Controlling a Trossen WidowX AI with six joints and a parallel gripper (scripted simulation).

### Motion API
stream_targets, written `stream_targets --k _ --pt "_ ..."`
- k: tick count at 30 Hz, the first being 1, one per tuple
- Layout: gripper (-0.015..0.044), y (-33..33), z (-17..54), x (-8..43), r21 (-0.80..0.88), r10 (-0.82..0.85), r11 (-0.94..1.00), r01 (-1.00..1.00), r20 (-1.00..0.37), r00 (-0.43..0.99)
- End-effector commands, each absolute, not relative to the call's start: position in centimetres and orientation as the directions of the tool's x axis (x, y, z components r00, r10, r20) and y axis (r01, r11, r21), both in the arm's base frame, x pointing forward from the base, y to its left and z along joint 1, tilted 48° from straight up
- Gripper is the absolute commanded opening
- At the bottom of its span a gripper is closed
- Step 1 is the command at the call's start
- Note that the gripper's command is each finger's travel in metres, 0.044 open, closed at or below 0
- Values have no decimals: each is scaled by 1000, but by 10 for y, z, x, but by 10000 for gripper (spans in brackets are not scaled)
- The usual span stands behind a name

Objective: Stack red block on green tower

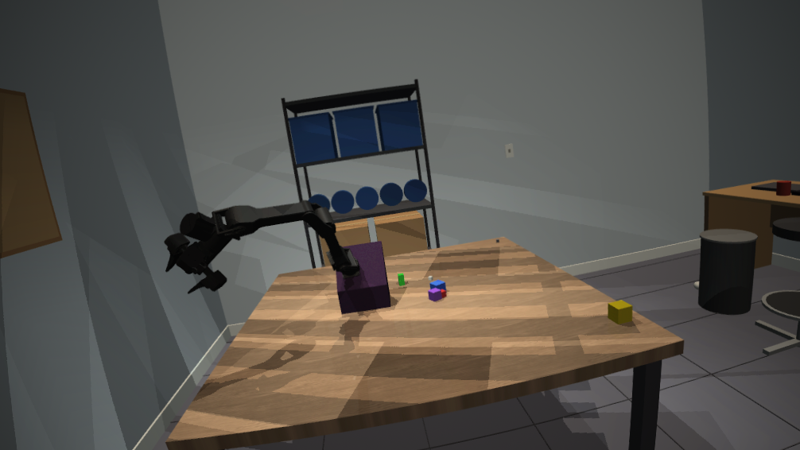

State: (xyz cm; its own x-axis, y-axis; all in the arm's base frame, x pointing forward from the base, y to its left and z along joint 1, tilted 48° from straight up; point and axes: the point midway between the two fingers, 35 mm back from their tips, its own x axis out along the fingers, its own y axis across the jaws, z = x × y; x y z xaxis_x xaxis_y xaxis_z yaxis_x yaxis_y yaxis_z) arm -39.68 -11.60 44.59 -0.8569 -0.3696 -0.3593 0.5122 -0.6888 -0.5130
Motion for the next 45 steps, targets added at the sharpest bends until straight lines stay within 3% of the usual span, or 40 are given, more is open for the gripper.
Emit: stream_targets --k 1,21,45 --pt "426 -117 446 -397 -513 -371 -688 514 -360 -856" --pt "440 -271 417 -315 -402 -653 -497 769 -410 -637" --pt "440 -401 377 -120 -254 -855 -107 961 -469 -220"
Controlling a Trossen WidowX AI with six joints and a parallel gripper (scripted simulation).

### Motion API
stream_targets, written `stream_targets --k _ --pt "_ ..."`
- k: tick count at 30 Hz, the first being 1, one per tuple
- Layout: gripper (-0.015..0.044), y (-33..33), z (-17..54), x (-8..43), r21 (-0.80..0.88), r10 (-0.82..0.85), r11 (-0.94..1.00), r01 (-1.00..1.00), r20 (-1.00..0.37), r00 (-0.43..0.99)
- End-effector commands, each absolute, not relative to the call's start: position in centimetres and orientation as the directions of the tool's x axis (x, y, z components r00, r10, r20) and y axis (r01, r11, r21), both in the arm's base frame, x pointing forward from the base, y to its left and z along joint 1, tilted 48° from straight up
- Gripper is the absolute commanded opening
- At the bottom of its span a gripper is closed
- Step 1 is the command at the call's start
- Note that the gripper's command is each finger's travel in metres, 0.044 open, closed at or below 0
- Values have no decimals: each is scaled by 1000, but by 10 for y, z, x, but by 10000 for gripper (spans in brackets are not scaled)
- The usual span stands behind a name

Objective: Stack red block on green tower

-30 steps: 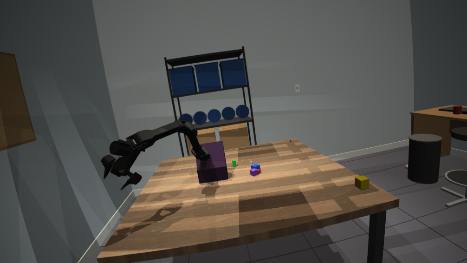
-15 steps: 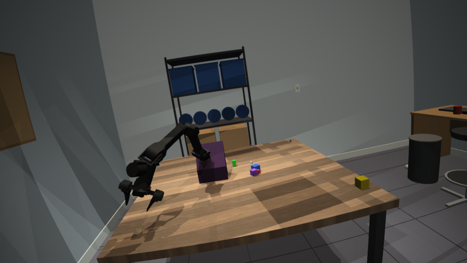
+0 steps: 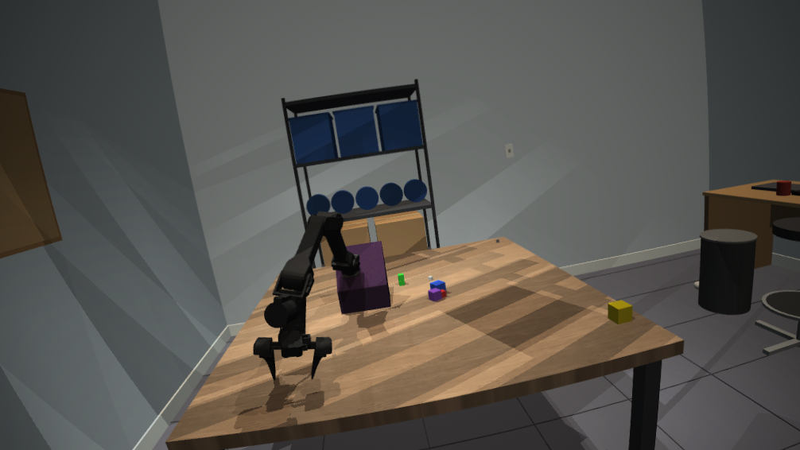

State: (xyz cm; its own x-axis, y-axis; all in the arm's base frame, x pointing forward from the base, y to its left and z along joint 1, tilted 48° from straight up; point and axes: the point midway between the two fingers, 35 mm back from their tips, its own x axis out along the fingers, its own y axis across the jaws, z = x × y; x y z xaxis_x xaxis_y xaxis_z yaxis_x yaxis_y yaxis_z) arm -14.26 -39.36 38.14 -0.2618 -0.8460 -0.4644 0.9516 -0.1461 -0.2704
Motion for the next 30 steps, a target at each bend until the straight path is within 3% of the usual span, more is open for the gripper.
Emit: stream_targets --k 1,17,30 --pt "440 -403 376 -111 -248 -859 -89 965 -472 -201" --pt "440 -421 334 45 -203 -836 216 955 -544 74" --pt "440 -393 284 169 -247 -731 494 833 -637 244"
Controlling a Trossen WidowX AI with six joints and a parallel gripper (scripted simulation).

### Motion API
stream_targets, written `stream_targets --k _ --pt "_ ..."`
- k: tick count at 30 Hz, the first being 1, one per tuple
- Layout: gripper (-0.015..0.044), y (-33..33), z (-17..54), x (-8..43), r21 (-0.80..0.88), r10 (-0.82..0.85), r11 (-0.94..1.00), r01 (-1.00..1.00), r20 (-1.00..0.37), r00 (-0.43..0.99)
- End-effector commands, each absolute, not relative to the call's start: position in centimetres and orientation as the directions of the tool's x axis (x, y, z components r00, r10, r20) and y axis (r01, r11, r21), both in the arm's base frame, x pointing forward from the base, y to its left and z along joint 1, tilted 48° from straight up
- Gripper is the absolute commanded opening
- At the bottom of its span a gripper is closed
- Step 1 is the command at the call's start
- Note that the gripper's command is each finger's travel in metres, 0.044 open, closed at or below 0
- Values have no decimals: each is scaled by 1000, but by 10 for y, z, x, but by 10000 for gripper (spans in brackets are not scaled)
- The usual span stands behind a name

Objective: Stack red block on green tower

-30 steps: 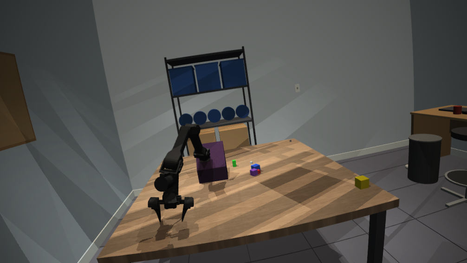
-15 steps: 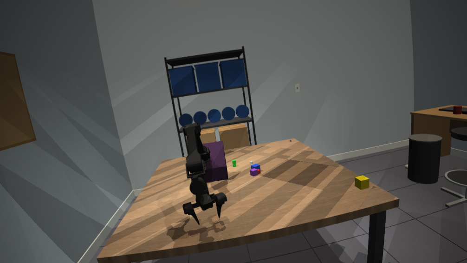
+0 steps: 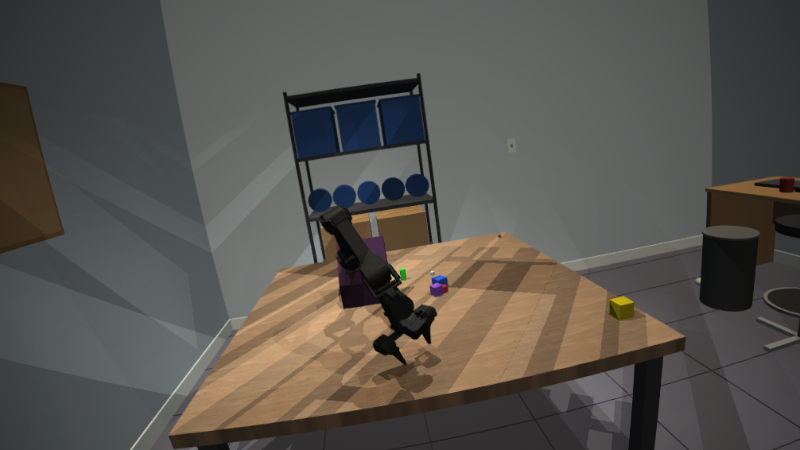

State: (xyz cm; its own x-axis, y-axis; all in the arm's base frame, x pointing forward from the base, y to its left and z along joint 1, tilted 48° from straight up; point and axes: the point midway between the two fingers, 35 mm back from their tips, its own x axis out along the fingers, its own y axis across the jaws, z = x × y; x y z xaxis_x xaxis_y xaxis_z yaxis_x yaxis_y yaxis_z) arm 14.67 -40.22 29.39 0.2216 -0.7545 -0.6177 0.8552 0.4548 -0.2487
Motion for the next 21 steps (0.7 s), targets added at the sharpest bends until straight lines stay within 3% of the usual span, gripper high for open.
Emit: stream_targets --k 1,9,21 --pt "440 -389 281 177 -246 -721 510 824 -645 254" --pt "440 -354 235 240 -278 -633 629 726 -726 269" --pt "440 -282 147 308 -406 -534 771 490 -831 153"
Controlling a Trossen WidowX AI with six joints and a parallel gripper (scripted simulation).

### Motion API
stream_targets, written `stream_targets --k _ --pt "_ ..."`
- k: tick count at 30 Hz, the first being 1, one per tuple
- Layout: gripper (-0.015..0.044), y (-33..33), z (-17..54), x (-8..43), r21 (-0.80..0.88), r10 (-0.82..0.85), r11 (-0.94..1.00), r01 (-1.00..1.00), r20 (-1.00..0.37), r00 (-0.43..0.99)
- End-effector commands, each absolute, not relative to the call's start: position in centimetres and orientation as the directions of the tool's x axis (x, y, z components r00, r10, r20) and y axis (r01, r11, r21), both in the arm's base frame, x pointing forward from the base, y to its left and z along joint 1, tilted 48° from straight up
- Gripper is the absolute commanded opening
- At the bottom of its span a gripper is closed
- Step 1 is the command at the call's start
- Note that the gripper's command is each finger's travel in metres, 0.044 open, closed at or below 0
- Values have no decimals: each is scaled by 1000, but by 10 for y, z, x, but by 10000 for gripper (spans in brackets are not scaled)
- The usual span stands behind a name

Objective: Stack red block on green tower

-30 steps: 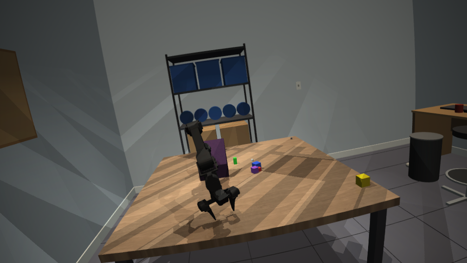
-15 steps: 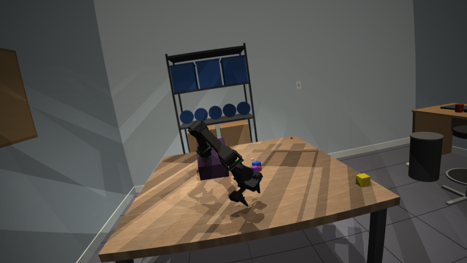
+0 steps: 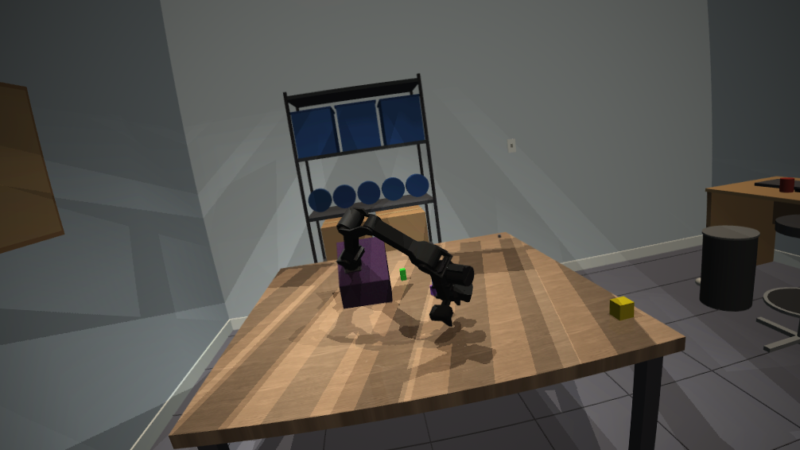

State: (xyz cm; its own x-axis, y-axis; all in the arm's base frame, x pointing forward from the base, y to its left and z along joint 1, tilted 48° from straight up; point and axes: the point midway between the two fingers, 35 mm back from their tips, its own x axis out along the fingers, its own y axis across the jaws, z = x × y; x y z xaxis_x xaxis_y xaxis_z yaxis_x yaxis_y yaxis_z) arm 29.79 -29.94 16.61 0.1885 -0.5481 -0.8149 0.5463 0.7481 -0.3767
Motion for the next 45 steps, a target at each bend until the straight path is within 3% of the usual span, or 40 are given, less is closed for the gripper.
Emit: stream_targets --k 1,15,28,45 --pt "440 -275 141 312 -418 -531 780 465 -836 139" --pt "440 -173 59 341 -576 -576 816 52 -817 -24" --pt "440 -85 7 333 -664 -729 647 -374 -683 -48" --pt "440 -110 -21 329 -667 -739 631 -395 -672 -45"
